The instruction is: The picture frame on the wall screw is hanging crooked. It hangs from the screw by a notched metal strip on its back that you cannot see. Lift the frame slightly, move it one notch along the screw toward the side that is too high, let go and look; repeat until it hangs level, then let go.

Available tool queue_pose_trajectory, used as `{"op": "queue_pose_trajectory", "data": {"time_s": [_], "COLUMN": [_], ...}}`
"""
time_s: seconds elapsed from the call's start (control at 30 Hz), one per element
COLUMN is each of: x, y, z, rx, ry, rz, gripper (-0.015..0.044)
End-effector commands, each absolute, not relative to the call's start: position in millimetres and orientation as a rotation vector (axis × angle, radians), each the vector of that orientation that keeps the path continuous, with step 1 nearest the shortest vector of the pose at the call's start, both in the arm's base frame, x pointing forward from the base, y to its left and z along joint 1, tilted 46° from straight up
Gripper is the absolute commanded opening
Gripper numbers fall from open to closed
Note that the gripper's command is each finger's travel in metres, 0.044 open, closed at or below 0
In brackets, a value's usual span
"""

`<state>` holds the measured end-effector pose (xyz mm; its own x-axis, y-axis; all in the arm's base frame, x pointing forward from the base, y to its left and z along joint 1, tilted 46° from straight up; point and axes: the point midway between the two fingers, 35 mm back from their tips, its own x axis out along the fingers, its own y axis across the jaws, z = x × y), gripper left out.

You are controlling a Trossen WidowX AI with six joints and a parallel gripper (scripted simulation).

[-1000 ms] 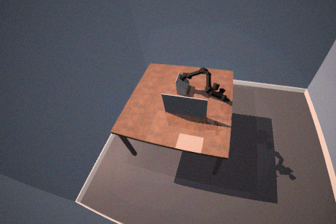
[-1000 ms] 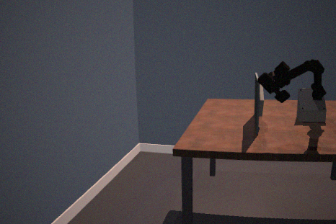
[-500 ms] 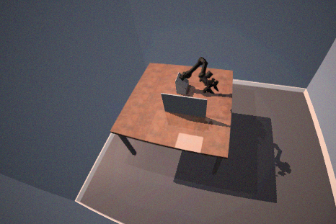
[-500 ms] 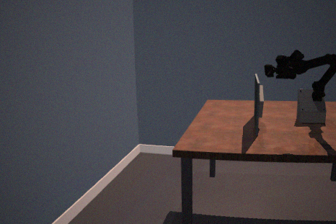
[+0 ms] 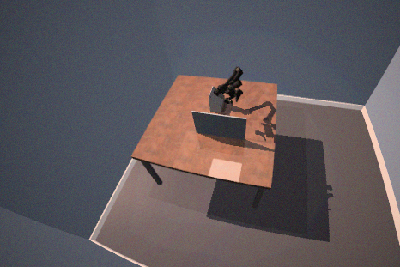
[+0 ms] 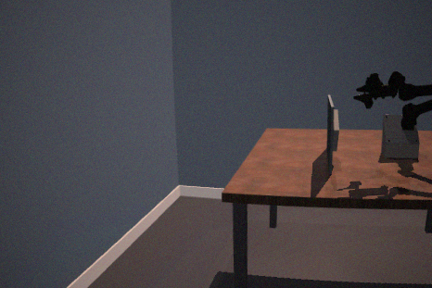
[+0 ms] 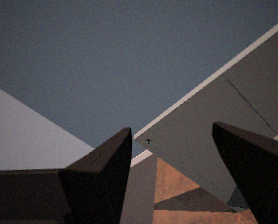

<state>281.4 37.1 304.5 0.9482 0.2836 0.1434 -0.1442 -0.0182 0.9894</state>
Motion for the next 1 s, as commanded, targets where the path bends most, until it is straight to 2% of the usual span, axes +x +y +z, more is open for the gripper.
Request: {"op": "queue_pose_trajectory", "data": {"time_s": [0.0,0.1,0.97], "x": [261.0,253.7,253.5], "y": [1.8,-9.8,-10.0], "z": [241.1,218.1,217.6], "rx": [1.845,1.946,1.948], "ry": [0.065,0.033,0.032], "rz": [0.111,0.033,0.031], "gripper": [0.026,0.026,0.026]}}
